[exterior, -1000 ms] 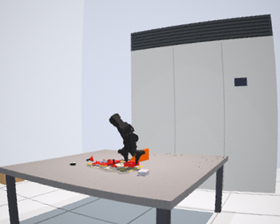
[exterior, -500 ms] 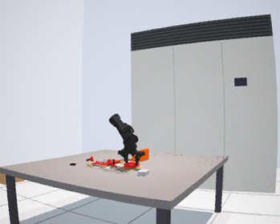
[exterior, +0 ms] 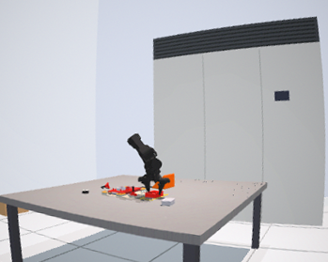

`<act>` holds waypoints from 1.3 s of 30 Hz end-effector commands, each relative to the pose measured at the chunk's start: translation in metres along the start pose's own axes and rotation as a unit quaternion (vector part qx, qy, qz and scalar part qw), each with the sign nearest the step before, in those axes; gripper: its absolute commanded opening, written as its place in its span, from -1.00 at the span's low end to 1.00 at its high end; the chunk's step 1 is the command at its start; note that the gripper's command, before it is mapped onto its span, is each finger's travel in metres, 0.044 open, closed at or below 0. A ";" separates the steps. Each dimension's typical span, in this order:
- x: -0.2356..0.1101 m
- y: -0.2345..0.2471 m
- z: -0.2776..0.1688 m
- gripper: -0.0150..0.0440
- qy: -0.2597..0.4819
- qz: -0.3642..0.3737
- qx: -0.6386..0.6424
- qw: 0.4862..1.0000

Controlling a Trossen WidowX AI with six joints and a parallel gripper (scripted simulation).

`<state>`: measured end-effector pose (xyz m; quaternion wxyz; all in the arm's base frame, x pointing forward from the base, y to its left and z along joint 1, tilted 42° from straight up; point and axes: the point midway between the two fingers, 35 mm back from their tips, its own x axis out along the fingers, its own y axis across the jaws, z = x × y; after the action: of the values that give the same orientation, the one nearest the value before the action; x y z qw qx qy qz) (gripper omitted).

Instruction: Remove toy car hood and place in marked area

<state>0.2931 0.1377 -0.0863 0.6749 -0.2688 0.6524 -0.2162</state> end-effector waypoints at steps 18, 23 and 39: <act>0.001 0.000 0.000 0.75 0.001 0.000 0.000 1.000; -0.010 0.001 0.001 1.00 0.001 0.000 0.000 1.000; -0.072 0.001 0.001 1.00 0.006 -0.003 -0.001 1.000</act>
<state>0.2892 0.1858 -0.0321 0.6709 -0.2732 0.6546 -0.2161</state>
